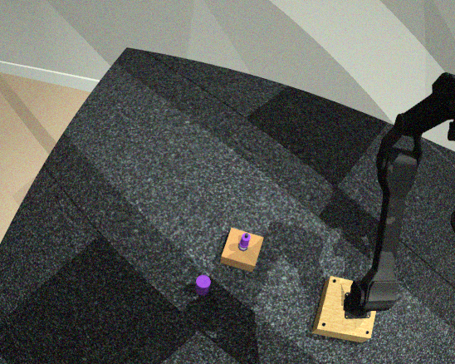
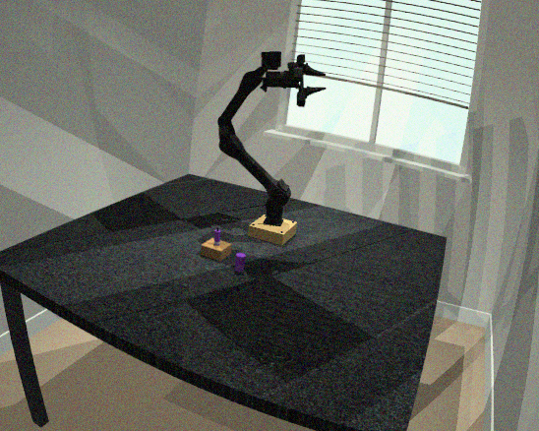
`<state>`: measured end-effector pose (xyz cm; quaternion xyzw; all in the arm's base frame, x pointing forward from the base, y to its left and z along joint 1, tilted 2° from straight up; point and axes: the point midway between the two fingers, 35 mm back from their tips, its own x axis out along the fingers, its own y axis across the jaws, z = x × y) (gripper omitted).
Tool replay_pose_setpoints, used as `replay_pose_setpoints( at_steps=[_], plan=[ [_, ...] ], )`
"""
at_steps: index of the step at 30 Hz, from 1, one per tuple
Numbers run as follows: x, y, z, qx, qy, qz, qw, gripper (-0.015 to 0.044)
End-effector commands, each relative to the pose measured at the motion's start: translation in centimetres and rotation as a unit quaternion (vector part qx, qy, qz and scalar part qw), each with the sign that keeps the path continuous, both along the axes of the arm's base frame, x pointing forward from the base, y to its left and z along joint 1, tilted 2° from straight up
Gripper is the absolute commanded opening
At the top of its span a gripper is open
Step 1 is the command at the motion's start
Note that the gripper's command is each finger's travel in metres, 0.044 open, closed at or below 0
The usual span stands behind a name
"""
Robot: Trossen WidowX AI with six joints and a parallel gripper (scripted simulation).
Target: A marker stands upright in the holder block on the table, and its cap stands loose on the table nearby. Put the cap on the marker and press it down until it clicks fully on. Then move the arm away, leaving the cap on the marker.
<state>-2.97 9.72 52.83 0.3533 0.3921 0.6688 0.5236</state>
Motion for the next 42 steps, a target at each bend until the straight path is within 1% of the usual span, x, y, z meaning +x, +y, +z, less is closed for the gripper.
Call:
replay_pose_setpoints(
  at_steps=[1,5,11,16,18,22,27,31,34,38,42],
  plan=[
    [2.8,5.1,-2.5,-0.067,-0.087,-0.094,0.99,0.0248],
    [6.8,8.7,-5.3,-0.14,-0.156,-0.17,0.963,0.0248],
    [14.1,11.5,-9.6,-0.258,-0.247,-0.247,0.901,0.0248],
    [20.4,11.8,-13.9,-0.366,-0.307,-0.261,0.839,0.0248],
    [22.4,11.2,-15.5,-0.392,-0.298,-0.265,0.829,0.0248],
    [25.9,10.1,-18.2,-0.453,-0.319,-0.253,0.793,0.0248],
    [30.0,7.7,-21.8,-0.527,-0.337,-0.221,0.749,0.0248],
    [34.0,3.7,-26.2,-0.601,-0.341,-0.163,0.705,0.0248],
    [36.1,0.2,-29.5,-0.642,-0.334,-0.111,0.681,0.0248],
    [37.8,-5.0,-33.9,-0.68,-0.316,-0.031,0.661,0.0248],
    [38.0,-10.3,-38.0,-0.694,-0.291,0.05,0.656,0.0248]
  ],
)
